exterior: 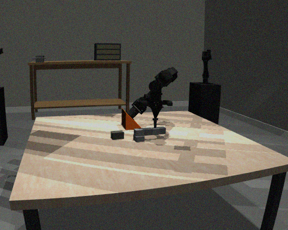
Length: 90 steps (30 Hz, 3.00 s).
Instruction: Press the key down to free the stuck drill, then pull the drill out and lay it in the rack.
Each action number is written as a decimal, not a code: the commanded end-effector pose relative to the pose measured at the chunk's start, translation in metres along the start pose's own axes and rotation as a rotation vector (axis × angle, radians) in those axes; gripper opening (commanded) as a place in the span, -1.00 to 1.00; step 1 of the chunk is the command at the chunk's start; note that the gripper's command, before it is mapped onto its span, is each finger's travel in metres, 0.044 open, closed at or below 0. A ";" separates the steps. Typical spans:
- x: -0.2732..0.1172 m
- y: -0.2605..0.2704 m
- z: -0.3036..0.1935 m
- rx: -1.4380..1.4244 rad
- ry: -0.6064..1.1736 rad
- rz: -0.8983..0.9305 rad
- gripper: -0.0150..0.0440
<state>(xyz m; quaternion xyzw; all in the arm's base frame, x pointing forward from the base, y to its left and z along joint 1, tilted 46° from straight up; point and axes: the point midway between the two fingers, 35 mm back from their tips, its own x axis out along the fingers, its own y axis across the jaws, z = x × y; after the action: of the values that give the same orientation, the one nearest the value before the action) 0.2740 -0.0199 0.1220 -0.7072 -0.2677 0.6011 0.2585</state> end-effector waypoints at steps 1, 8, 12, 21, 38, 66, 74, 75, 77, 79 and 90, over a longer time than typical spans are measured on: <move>0.016 -0.002 0.007 0.016 -0.049 -0.026 -0.49; 0.019 -0.002 0.008 0.016 -0.049 -0.026 -0.49; 0.020 -0.002 0.008 0.016 -0.049 -0.026 -0.49; 0.022 -0.003 0.008 0.016 -0.049 -0.026 -0.49; 0.027 -0.003 0.009 0.016 -0.049 -0.027 -0.49; 0.013 -0.003 0.004 0.044 -0.044 -0.024 -0.14; -0.047 0.001 -0.001 0.129 -0.028 -0.025 0.58; -0.047 0.001 -0.001 0.129 -0.028 -0.025 0.67; -0.039 0.002 0.000 0.059 -0.014 -0.022 0.84; -0.036 0.009 -0.001 -0.117 -0.014 -0.022 1.00; -0.017 0.048 -0.004 -1.173 -0.016 -0.028 1.00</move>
<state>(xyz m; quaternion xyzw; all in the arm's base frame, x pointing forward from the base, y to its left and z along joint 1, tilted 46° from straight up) 0.2783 -0.0595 0.1266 -0.7496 -0.4507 0.4841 0.0271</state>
